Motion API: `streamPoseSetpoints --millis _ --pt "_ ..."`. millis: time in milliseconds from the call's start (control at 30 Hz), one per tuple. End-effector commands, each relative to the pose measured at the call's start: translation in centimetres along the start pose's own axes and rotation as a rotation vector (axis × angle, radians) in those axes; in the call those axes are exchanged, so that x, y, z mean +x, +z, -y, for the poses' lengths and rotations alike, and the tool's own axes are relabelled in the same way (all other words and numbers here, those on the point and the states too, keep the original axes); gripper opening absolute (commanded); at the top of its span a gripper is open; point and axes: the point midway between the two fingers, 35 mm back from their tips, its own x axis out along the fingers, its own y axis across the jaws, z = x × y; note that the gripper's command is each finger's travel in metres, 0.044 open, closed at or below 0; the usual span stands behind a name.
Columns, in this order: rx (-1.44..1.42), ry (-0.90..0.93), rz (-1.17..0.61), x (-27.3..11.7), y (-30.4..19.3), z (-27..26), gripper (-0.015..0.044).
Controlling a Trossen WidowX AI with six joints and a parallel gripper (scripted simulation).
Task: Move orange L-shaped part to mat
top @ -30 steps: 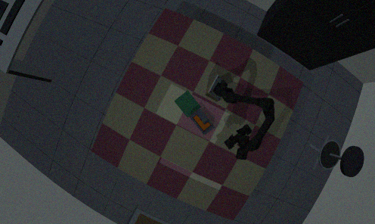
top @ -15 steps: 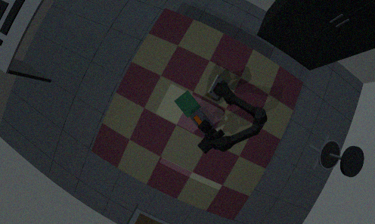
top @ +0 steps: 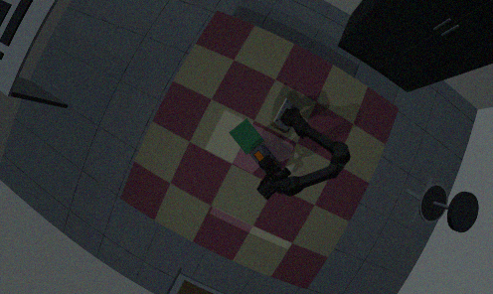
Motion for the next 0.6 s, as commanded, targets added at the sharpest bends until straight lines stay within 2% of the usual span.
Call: streamPoseSetpoints --millis 0,67,567 --pt "0.009 0.005 -0.018 4.3 -0.5 0.0 0.0180" --pt "0.009 0.008 -0.019 5.4 -0.7 0.0 0.0180" --pt "0.009 0.007 -0.019 6.3 -0.7 0.0 0.0180"
